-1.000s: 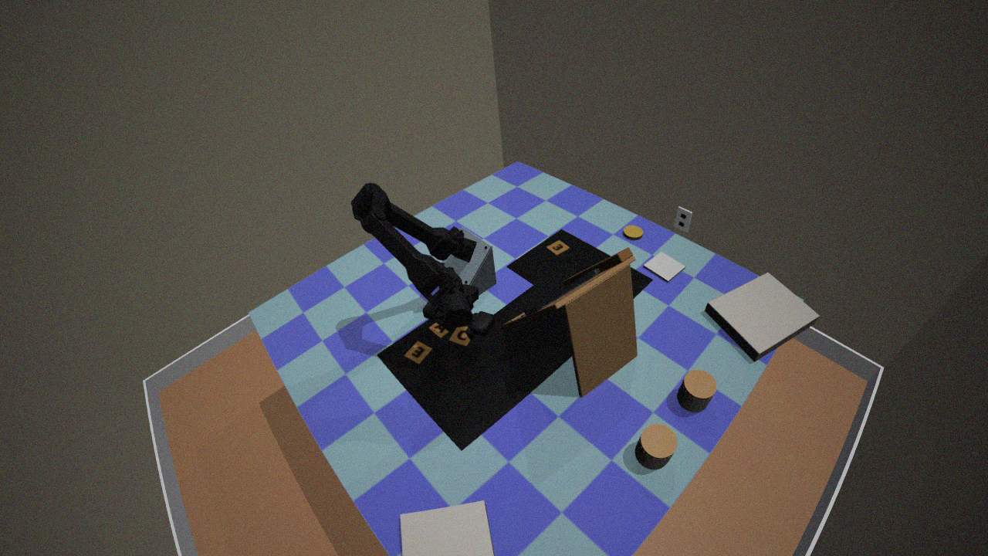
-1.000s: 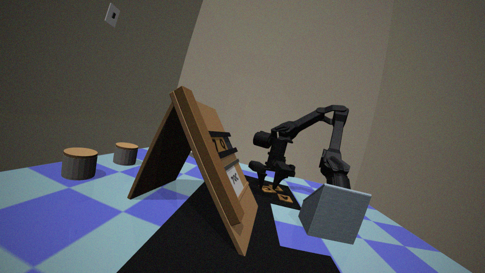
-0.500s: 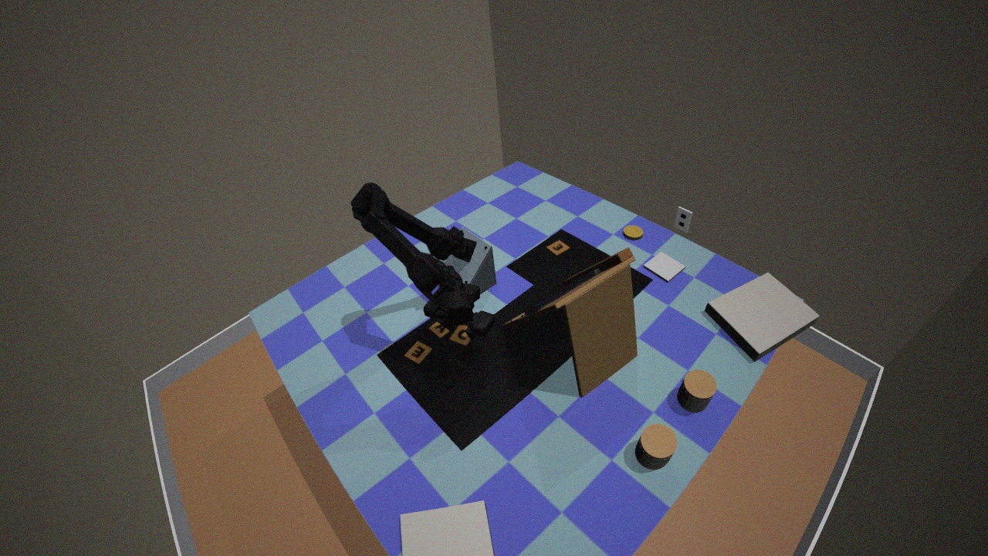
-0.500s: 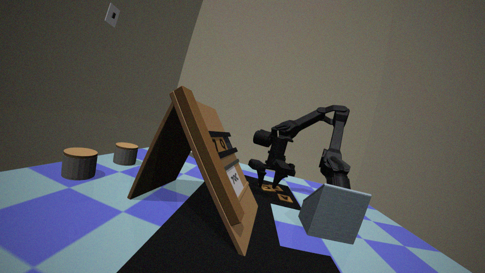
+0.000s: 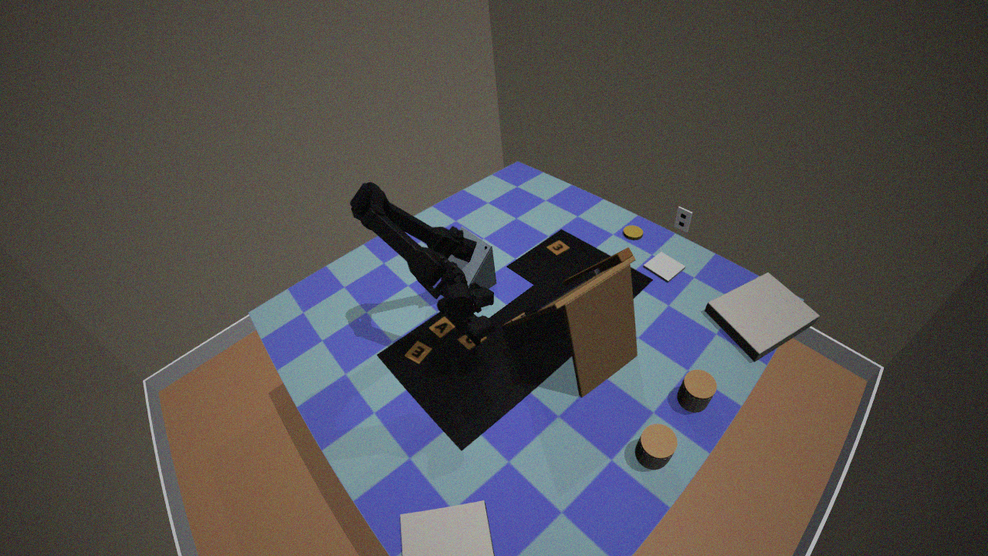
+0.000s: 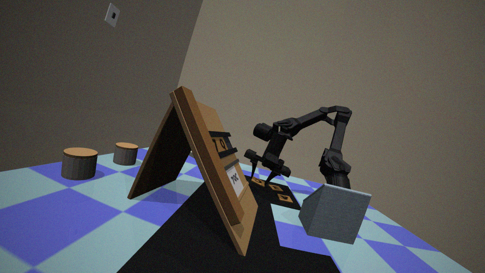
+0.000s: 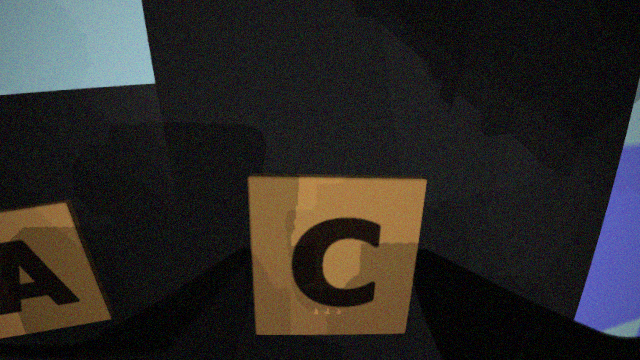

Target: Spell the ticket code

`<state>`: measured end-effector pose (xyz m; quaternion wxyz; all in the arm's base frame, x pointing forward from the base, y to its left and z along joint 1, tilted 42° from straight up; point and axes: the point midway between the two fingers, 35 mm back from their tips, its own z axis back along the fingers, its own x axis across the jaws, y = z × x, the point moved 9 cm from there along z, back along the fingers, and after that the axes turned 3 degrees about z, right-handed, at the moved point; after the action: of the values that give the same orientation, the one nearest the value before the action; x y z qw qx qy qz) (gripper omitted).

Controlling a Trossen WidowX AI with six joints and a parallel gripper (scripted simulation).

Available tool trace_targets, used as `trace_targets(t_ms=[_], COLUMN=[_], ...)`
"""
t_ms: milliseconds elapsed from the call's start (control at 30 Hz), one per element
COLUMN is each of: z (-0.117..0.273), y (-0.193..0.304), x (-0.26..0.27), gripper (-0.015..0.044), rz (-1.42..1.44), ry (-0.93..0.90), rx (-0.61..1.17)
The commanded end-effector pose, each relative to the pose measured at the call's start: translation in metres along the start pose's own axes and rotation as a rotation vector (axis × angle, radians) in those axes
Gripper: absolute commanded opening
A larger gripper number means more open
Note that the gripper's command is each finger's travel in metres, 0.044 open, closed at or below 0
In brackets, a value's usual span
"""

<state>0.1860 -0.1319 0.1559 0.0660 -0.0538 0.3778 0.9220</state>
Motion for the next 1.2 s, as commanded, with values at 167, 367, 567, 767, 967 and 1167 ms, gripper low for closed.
trace_targets(t_ms=[167,367,567,767,967,1167], z=[0.012,0.020,0.029,0.038,0.048,0.058], y=[-0.002,-0.003,-0.004,-0.006,-0.007,-0.008], x=[-0.013,-0.021,-0.029,-0.036,-0.042,-0.048], gripper=[0.0000,0.0000,0.0000,0.0000,0.0000,0.0000], rz=[-0.300,-0.486,-0.671,-0.853,-1.033,-1.210], ry=[0.134,0.214,0.292,0.367,0.436,0.498], rx=[-0.005,-0.029,-0.067,-0.122,-0.193,-0.280])
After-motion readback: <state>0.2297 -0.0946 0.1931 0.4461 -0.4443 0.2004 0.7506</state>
